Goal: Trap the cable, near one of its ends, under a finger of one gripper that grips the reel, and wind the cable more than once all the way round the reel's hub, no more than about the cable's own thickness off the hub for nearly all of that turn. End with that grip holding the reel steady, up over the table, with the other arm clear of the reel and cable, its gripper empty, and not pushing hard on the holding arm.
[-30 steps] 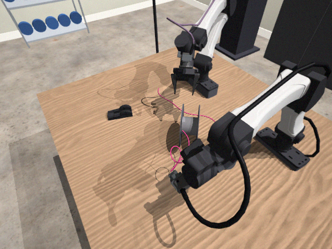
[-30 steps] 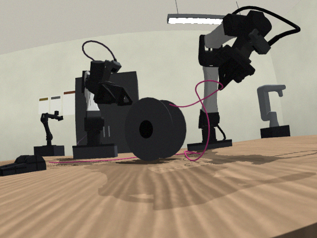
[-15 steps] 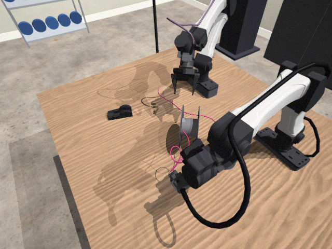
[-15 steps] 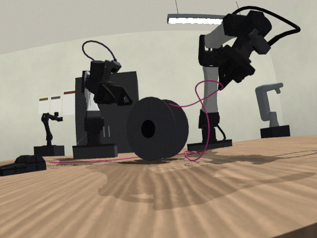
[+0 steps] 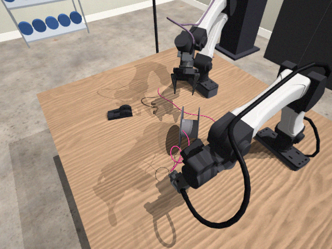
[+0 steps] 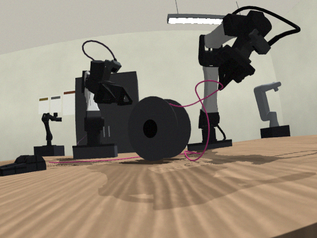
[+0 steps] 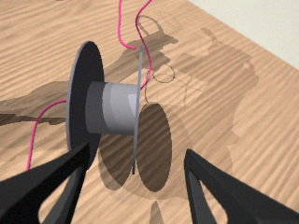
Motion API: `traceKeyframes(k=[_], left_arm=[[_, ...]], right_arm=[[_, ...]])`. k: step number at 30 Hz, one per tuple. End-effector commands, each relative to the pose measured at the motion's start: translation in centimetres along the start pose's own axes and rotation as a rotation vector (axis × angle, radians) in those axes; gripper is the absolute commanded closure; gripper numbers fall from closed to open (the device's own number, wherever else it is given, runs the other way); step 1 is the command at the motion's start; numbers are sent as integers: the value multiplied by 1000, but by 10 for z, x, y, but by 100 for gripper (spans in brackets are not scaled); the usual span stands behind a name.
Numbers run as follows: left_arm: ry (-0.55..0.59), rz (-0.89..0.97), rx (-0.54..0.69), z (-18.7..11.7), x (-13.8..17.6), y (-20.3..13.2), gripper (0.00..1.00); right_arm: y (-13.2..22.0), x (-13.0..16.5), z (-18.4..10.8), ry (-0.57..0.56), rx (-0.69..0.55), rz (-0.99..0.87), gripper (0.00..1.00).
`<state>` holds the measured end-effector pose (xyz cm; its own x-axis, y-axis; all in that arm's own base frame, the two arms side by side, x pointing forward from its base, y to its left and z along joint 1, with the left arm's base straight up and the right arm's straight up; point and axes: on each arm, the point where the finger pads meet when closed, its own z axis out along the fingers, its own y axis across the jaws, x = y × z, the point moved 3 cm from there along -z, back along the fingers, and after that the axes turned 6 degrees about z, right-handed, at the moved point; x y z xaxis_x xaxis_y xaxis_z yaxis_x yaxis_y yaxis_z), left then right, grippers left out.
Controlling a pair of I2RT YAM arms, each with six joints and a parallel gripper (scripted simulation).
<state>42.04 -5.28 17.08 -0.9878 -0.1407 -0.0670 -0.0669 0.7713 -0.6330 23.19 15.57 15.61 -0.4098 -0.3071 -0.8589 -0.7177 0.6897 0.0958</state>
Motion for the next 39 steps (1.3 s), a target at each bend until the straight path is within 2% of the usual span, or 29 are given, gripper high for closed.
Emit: traceKeyframes(k=[1, 39], left_arm=[[21, -9, 16, 3, 0, -4, 100], [21, -9, 16, 3, 0, -4, 100]], right_arm=[[3, -10, -3, -12, -14, -21, 25], [6, -28, -14, -20, -11, -26, 25]])
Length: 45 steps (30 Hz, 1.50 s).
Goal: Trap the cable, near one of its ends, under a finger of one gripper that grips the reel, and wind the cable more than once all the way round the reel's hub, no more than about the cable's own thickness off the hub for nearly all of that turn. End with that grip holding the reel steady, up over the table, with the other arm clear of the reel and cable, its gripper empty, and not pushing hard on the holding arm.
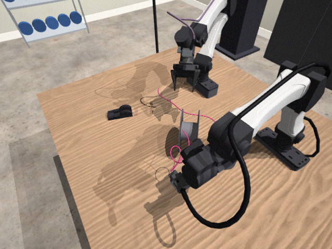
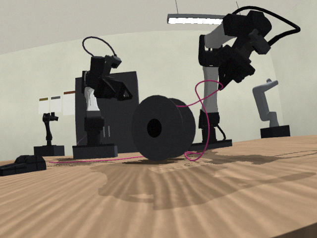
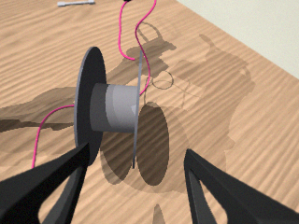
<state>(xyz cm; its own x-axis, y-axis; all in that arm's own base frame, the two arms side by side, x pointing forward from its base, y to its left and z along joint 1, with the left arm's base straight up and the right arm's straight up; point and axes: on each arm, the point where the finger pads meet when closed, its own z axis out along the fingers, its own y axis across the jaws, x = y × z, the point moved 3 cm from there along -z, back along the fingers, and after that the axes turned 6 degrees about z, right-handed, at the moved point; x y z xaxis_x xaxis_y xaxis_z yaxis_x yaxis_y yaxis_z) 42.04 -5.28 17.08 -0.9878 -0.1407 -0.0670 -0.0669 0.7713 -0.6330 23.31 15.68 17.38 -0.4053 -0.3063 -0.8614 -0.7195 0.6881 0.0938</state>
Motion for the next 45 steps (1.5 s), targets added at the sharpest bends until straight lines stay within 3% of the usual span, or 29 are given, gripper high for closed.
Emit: traceKeyframes(k=[1, 45], left_arm=[[21, -9, 16, 3, 0, -4, 100], [21, -9, 16, 3, 0, -4, 100]], right_arm=[[4, -14, -7, -18, -10, -25, 25], [7, -33, -20, -13, -6, -24, 25]])
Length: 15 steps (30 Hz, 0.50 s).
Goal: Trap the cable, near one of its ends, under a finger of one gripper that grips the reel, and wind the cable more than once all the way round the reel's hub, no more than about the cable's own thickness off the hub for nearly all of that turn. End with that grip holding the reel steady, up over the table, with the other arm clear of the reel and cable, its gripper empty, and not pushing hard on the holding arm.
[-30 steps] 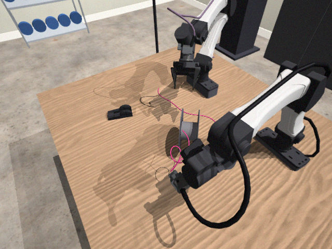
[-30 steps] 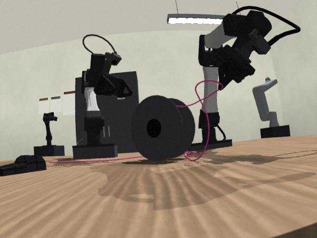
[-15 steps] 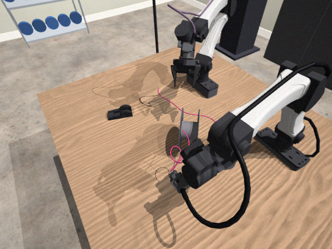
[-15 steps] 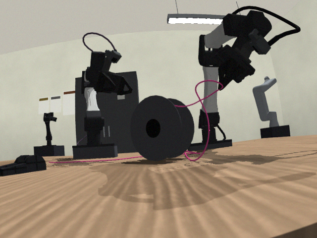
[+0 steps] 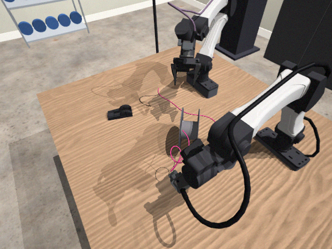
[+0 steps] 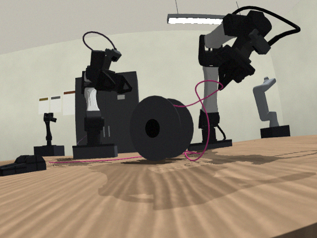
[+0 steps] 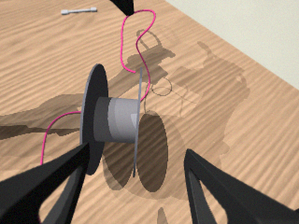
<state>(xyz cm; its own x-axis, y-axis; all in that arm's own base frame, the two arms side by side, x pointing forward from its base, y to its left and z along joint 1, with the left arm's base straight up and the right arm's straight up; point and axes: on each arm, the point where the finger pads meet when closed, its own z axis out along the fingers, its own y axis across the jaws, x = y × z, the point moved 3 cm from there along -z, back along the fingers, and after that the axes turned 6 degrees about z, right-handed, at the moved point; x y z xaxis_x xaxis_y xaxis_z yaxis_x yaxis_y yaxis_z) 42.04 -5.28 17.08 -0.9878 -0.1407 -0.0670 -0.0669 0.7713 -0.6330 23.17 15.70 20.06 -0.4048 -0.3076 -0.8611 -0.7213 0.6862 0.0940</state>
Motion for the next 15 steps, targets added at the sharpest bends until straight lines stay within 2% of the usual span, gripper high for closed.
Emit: traceKeyframes(k=[1, 15], left_arm=[[21, -9, 16, 3, 0, -4, 100], [21, -9, 16, 3, 0, -4, 100]], right_arm=[[4, -11, -6, -14, -4, -23, 25], [3, -11, -7, -14, -1, -22, 25]])
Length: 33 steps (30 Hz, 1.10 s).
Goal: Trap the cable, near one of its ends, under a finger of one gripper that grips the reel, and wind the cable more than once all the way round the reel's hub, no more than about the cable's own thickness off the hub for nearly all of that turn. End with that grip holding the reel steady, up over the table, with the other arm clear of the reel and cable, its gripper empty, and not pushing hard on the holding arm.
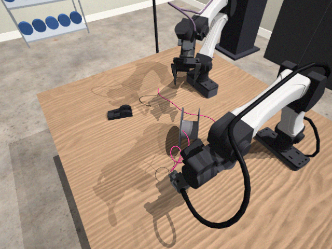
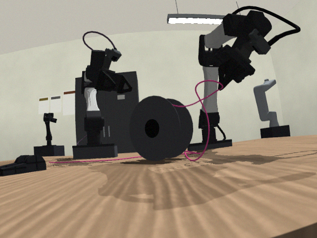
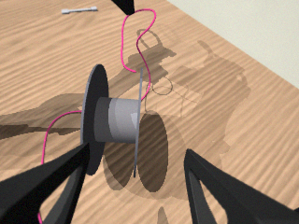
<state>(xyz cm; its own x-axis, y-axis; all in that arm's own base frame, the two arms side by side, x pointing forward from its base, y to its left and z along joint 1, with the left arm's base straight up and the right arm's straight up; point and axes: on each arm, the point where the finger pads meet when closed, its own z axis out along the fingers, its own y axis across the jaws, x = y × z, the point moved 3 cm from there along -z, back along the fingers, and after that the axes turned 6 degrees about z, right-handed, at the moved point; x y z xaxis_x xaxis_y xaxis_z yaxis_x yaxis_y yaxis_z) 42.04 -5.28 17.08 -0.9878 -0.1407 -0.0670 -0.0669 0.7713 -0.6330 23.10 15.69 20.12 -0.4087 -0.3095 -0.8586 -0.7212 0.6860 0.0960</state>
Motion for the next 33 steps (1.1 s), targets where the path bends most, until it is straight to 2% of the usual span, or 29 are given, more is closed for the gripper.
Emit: traceKeyframes(k=[1, 7, 11, 20, 21, 23, 27, 33], left_arm=[[21, -9, 16, 3, 0, -4, 100], [19, -14, 16, 3, -2, -3, 100], [21, -10, 16, 4, -2, -5, 100], [23, -14, 16, 5, -2, -3, 100], [20, -10, 16, 3, 0, -5, 100], [18, -10, 16, 2, -1, -5, 100], [16, -8, 16, 1, -1, -6, 100], [13, -5, 17, 0, -2, -6, 100]], right_arm=[[3, -11, -7, -19, 0, -23, 25], [3, -10, -6, -16, -1, -22, 25], [3, 10, 1, 23, -7, -7, 25], [-2, 17, 13, 11, 0, -12, 25], [-1, 9, 13, -5, -1, -20, 25], [-3, 22, 18, 17, 0, -8, 25], [-5, 28, 24, 15, 0, -9, 25], [-6, 22, 27, -2, 2, -14, 25]])
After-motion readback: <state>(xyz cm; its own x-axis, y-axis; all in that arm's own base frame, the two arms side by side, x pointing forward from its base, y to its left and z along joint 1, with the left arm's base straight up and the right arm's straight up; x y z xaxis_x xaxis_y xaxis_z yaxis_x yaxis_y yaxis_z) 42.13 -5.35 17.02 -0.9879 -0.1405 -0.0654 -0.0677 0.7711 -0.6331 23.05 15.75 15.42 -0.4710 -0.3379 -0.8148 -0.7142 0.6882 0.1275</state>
